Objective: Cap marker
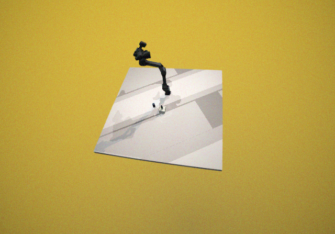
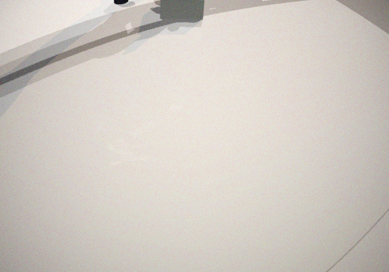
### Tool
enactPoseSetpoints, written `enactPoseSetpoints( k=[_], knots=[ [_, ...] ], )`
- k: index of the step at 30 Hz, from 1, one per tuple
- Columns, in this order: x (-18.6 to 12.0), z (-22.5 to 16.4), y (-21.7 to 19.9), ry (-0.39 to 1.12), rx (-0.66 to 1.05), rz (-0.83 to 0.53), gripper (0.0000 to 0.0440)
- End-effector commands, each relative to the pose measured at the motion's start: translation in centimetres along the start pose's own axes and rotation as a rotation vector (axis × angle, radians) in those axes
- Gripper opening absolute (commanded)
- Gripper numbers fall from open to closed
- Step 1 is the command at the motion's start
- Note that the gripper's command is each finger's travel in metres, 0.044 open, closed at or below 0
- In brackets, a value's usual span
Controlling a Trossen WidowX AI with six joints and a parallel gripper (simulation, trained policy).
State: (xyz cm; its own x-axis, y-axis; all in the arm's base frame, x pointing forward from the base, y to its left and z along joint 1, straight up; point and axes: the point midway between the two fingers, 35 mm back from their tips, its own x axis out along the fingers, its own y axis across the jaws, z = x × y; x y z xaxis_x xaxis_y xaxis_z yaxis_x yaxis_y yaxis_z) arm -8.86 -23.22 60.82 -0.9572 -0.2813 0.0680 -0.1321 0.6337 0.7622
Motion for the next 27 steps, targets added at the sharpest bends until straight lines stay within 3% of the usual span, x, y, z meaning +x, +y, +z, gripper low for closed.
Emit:
enactPoseSetpoints(
  k=[1,8,27],
  knots=[
    [-0.1,-0.1,0.0,0.005,-0.002,-0.003,0.0374],
    [-0.9,-0.9,0.0,0.06,-0.027,-0.012,0.0213],
    [-3.3,-2.2,0.1,0.197,-0.07,-0.072,0.0248]
  ],
)
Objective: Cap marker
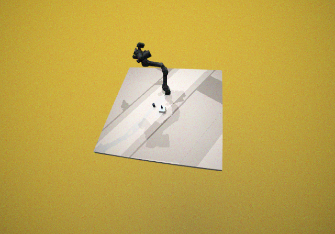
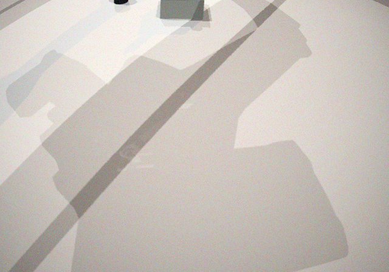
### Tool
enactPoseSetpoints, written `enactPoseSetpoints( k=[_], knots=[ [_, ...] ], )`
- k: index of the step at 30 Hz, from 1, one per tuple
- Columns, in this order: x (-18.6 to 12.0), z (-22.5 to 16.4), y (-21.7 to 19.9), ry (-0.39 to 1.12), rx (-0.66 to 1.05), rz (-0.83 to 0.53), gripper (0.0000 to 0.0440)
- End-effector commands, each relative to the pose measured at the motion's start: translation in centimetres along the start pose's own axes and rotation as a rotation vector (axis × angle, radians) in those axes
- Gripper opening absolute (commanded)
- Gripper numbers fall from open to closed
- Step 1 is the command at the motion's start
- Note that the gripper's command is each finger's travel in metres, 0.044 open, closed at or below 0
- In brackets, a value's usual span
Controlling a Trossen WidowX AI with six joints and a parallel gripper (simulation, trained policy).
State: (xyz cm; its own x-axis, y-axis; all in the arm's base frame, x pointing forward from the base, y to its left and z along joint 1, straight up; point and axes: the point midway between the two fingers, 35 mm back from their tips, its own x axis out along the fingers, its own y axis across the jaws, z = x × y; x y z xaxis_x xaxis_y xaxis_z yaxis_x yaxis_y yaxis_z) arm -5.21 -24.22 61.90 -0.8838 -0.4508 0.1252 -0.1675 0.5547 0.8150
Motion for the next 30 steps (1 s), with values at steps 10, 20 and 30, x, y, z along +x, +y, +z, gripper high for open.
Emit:
enactPoseSetpoints(
  k=[10,20,30],
  knots=[
    [-1.4,-0.7,0.1,0.091,-0.009,-0.037,0.0263],
    [-2.7,-1.5,-0.3,0.169,-0.023,-0.073,0.0276],
    [-4.1,-2.3,-0.9,0.247,-0.035,-0.11,0.0284]
  ],
)
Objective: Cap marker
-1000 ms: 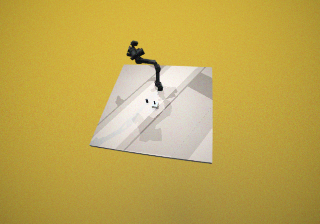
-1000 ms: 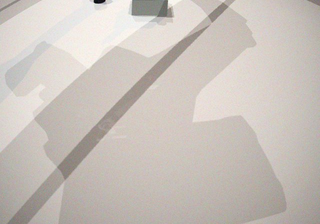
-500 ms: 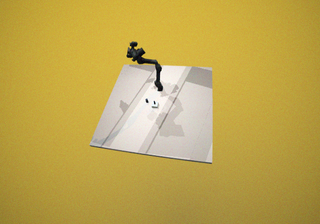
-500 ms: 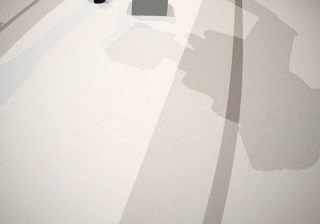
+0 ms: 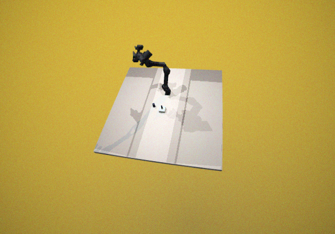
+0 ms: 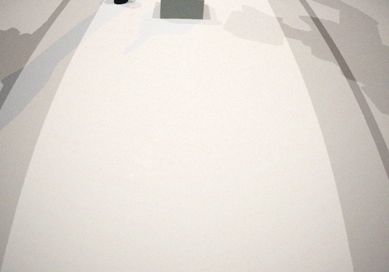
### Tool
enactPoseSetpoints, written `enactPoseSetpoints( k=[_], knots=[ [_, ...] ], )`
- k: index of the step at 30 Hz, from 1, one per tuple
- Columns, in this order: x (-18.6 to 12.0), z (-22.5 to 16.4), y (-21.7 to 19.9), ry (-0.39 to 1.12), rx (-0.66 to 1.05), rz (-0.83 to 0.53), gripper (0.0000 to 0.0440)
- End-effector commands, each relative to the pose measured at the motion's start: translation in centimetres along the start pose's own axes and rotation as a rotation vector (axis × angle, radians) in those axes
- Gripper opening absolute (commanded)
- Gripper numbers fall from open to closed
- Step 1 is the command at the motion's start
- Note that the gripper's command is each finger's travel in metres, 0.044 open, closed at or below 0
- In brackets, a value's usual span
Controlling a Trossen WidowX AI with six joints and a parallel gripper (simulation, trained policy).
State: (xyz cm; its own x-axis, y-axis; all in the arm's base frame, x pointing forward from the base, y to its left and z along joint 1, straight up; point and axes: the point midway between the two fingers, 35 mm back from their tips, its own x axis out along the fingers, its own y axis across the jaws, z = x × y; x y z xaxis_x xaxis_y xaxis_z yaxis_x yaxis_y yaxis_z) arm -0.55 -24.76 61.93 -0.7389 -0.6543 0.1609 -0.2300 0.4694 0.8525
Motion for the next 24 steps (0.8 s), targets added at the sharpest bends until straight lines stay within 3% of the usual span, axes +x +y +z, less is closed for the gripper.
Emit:
enactPoseSetpoints(
  k=[1,24],
  knots=[
    [-0.3,0.0,0.1,0.025,0.005,-0.008,0.0285],
    [-3.3,-2.3,-2.1,0.209,-0.021,-0.102,0.0293]
  ],
)
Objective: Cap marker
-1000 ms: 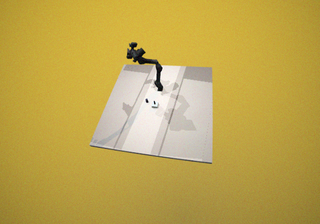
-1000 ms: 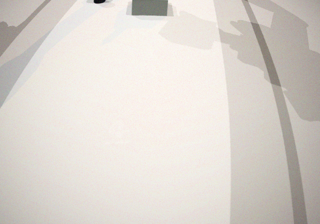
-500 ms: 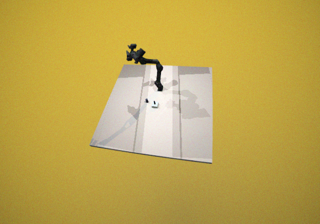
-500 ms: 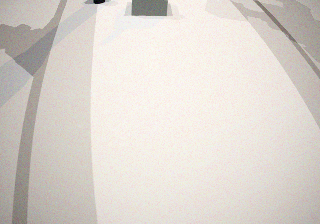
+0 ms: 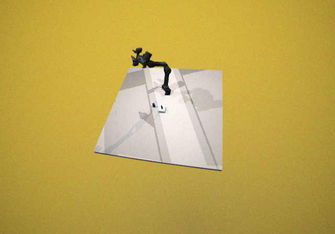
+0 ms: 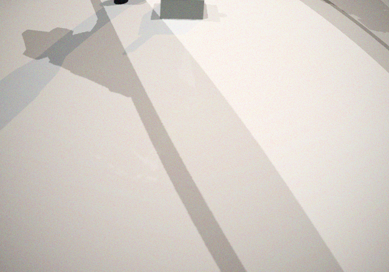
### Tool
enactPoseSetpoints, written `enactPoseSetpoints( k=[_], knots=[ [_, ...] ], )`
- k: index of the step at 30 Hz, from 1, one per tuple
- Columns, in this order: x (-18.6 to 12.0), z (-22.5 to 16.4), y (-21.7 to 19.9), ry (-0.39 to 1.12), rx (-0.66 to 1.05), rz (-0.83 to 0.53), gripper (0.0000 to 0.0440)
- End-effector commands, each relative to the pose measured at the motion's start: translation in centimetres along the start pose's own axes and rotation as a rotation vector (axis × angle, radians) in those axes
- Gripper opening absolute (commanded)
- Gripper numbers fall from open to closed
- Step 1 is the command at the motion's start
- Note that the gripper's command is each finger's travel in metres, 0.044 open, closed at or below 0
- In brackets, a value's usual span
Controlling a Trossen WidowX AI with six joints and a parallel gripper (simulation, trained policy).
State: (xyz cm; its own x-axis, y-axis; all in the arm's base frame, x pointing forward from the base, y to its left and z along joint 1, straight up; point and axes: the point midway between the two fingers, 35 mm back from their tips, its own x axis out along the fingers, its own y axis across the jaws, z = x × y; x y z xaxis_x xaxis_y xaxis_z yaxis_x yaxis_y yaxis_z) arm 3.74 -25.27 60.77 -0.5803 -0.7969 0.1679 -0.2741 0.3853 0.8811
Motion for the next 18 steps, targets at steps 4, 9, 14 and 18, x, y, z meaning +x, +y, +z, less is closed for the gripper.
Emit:
enactPoseSetpoints(
  k=[4,9,14,18],
  knots=[
    [-0.7,-0.4,-0.4,0.05,0.002,-0.024,0.0294],
    [-1.3,-1.0,-1.1,0.089,-0.003,-0.047,0.0295],
    [-1.9,-1.6,-1.8,0.128,-0.008,-0.07,0.0295],
    [-2.4,-2.0,-2.4,0.159,-0.011,-0.09,0.0296]
  ],
)
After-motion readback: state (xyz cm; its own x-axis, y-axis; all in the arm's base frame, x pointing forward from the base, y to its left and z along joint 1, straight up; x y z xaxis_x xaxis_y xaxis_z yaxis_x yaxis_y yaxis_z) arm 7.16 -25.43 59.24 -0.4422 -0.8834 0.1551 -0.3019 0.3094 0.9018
